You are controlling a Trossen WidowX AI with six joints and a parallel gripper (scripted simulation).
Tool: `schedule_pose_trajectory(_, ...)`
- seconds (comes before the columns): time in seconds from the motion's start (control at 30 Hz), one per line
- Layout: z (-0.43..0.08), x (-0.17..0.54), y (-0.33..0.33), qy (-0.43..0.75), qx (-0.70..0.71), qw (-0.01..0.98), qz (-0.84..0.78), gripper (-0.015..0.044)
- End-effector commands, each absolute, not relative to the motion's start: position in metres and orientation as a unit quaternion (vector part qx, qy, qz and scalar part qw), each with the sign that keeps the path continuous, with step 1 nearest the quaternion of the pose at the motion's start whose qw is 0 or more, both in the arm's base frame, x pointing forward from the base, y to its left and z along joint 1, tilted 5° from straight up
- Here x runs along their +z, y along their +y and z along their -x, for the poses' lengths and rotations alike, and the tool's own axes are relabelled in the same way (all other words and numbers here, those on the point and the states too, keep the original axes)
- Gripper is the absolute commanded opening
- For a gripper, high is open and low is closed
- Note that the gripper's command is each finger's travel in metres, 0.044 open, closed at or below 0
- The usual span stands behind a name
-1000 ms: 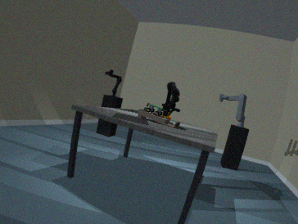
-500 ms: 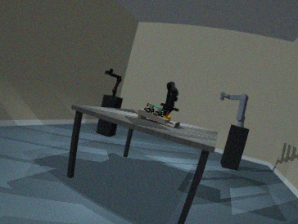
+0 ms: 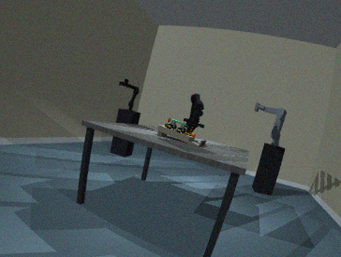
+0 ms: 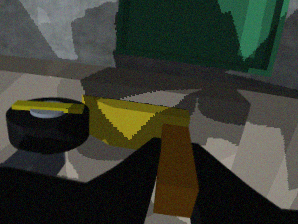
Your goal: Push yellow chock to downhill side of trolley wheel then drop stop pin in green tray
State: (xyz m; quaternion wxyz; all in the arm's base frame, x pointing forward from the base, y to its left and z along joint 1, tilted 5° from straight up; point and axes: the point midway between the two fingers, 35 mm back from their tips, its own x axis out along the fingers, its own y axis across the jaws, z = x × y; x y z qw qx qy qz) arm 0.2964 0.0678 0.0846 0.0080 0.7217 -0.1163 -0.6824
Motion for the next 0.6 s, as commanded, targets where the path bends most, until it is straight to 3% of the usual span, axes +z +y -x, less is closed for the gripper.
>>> schedule_pose_trajectory(0.0, -0.296, 0.085, 0.068, -0.116, -0.682, 0.008, -0.722, 0.0131)
schedule_pose_trajectory(0.1, -0.296, 0.085, 0.068, -0.116, -0.682, 0.008, -0.722, 0.0190)
schedule_pose_trajectory(0.57, -0.292, 0.124, 0.075, -0.117, -0.681, 0.010, -0.722, 0.0190)
